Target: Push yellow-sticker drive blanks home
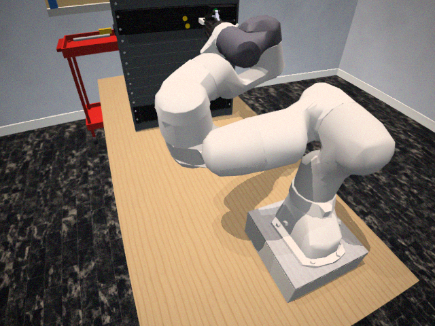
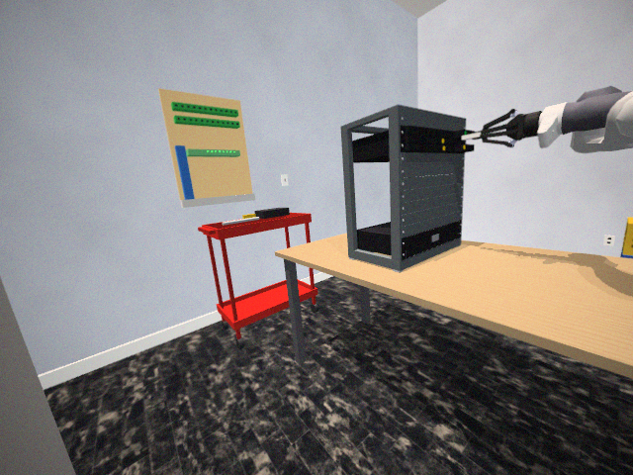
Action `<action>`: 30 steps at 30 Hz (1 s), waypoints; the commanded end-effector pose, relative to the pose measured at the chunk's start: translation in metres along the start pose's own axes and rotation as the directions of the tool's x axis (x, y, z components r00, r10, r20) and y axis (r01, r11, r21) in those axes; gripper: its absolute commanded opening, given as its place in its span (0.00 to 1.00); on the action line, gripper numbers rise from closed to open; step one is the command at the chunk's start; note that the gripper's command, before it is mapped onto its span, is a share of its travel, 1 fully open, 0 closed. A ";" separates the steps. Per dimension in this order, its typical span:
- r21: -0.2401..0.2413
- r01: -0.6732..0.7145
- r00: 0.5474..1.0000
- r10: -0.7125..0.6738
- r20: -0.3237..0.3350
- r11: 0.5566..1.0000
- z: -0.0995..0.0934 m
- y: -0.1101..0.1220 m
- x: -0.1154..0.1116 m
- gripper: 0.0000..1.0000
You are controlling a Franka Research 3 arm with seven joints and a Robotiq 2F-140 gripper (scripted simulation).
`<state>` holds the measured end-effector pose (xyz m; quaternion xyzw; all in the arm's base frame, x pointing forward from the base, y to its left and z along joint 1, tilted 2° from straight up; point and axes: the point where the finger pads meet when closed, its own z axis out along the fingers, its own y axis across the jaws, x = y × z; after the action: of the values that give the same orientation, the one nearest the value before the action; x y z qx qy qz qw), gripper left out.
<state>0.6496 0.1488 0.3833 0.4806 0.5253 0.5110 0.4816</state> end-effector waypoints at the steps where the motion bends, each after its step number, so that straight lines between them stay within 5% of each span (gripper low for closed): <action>1: 0.007 0.010 1.000 -0.010 -0.011 1.000 -0.013 -0.002 0.004 0.00; 17: 0.007 0.010 1.000 -0.010 -0.011 1.000 -0.025 -0.005 -0.005 0.00; 30: 0.007 0.010 1.000 -0.010 -0.011 1.000 -0.030 -0.024 -0.071 0.00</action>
<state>0.6284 0.0770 0.3636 0.4906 0.5206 0.5023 0.4858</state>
